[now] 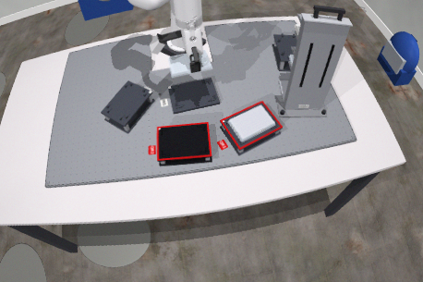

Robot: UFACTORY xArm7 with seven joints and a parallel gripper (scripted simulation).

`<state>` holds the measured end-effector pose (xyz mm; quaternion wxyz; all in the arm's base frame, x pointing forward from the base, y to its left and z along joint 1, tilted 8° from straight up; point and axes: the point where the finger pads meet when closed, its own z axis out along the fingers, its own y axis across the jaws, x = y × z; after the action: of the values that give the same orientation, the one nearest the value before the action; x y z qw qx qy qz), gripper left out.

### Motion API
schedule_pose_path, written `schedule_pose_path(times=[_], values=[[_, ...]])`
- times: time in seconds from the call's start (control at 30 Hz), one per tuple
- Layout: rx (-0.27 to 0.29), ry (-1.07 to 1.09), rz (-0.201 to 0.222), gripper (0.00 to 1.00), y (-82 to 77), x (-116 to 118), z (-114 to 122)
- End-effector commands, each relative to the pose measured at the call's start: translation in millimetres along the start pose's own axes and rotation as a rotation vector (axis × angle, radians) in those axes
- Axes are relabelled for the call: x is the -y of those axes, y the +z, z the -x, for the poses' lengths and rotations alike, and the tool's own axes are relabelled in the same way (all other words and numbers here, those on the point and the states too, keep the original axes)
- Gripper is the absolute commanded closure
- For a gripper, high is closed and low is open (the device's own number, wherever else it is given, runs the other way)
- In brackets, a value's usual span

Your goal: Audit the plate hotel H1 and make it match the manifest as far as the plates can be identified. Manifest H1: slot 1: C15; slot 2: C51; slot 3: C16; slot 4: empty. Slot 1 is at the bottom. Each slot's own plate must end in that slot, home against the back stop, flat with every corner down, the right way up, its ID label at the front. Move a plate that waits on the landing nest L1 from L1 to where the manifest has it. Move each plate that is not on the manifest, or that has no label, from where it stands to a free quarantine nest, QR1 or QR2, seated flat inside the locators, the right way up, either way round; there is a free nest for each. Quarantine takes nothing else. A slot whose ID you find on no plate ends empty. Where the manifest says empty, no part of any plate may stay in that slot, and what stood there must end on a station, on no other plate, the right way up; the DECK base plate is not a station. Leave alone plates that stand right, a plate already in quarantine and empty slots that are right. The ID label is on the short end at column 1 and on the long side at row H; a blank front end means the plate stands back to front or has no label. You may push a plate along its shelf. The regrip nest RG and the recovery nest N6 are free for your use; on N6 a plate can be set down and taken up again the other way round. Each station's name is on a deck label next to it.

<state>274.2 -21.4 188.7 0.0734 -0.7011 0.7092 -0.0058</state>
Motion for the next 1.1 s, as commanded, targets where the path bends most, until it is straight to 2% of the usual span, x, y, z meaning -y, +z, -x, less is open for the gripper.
schedule_pose_path(times=[0.0, 1.07], values=[[0.0, 0.001, -0.003, 1.0, 6.0, 1, 0], [-0.001, 0.001, -0.003, 1.0, 52.8, 1, 0]])
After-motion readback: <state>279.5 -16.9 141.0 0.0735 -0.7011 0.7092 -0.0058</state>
